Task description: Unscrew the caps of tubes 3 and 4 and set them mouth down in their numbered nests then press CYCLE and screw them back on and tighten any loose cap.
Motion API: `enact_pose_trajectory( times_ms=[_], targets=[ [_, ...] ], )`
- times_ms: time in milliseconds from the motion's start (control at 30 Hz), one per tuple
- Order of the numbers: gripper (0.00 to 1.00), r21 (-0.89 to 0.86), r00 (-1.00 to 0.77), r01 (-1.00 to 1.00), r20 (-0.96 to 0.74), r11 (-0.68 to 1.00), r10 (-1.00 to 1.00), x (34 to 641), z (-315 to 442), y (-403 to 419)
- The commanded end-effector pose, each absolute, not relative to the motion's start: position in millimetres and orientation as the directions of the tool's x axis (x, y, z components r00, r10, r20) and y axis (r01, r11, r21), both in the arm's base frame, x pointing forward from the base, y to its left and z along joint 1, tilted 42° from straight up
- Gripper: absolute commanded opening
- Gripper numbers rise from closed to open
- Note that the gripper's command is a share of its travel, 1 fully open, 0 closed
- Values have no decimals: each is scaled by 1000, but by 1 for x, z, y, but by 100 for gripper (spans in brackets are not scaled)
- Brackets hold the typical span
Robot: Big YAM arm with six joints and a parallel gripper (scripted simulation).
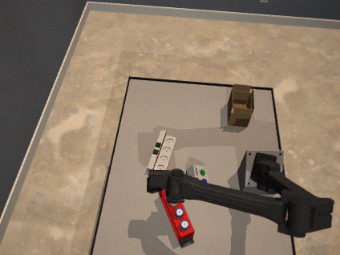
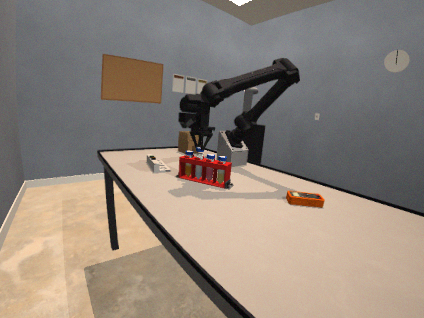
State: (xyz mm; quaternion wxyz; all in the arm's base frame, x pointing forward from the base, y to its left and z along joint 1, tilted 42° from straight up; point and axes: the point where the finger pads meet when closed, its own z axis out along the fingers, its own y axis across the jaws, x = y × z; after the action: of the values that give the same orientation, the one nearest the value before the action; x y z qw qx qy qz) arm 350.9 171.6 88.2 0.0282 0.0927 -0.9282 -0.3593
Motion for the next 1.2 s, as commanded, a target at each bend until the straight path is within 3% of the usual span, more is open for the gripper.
enact_pose_trajectory(
  times_ms=[0, 200, 333, 1167],
  targets=[
    [0, 666, -979, -190, -71, 722, -192, 371, 112, 163],
    [0, 665, -979, -185, -64, 723, -192, 372, 118, 155],
    [0, 642, -981, 165, 184, 749, 58, 378, 86, 130],
    [0, 642, -987, 134, 155, 755, 43, 420, -35, -1]
  ],
)
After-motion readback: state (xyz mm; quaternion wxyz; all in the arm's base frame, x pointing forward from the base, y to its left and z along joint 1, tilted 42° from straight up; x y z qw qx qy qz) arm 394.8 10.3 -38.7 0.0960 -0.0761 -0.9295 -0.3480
